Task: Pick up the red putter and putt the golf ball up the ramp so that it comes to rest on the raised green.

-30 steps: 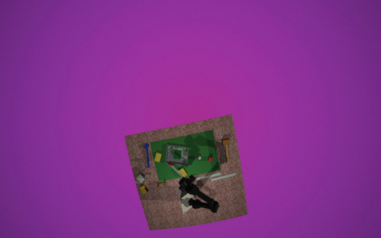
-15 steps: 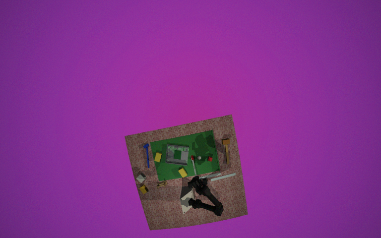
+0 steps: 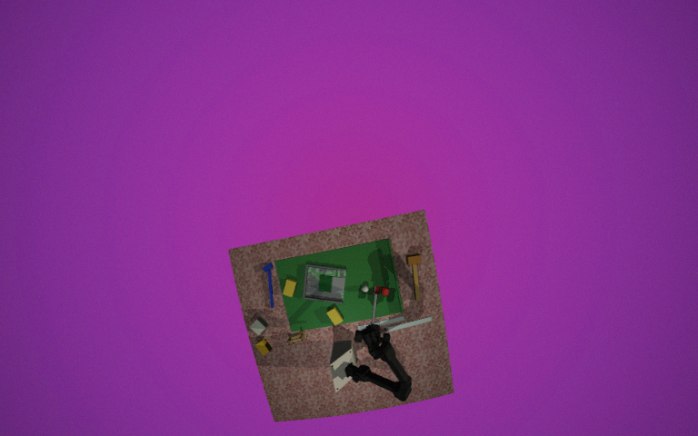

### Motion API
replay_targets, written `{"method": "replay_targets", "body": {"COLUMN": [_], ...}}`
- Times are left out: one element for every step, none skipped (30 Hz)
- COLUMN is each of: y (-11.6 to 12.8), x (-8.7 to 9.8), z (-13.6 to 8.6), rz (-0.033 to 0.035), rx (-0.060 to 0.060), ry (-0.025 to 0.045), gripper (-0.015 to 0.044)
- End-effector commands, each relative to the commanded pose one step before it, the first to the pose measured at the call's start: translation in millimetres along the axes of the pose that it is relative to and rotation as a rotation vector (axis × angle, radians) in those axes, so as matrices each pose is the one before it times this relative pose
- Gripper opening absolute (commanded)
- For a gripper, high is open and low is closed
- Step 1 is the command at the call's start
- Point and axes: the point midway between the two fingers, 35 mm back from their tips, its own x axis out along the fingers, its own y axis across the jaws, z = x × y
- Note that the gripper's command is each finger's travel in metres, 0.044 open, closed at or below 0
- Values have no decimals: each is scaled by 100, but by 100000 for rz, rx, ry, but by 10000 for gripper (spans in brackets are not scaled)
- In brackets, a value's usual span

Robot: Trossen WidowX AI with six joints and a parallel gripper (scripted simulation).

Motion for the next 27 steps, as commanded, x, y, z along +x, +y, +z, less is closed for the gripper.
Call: {"method": "replay_targets", "body": {"y": [-133,0,-7,-15,-23,-25,-17,-6,1,3,4,5,5,5,5,4,2,1,0,-1,-2,-3,-4,-5,-6,-7,-8], "x": [1049,455,463,462,460,378,228,76,26,52,79,101,123,144,157,161,161,161,161,160,160,160,160,160,159,159,159], "z": [-145,2,-4,-11,-18,-20,-15,-5,1,2,3,3,4,4,3,3,2,1,0,-1,-1,-2,-3,-4,-5,-6,-6], "rz": [-804,3,-23,-49,-75,-82,-58,-21,3,7,9,11,12,12,10,7,5,2,-2,-5,-8,-11,-14,-17,-20,-23,-26], "rx": [-97,10,11,12,12,10,6,2,1,1,2,2,2,3,3,3,3,3,3,2,2,2,2,2,2,1,1], "ry": [29,-13,-19,-23,-27,-25,-16,-5,1,2,2,3,2,2,1,0,-1,-2,-3,-4,-5,-6,-7,-8,-9,-9,-10], "gripper": [0,0,0,0,0,0,0,0,0,0,0,0,0,0,0,0,0,0,0,0,0,0,0,0,0,0,0]}}
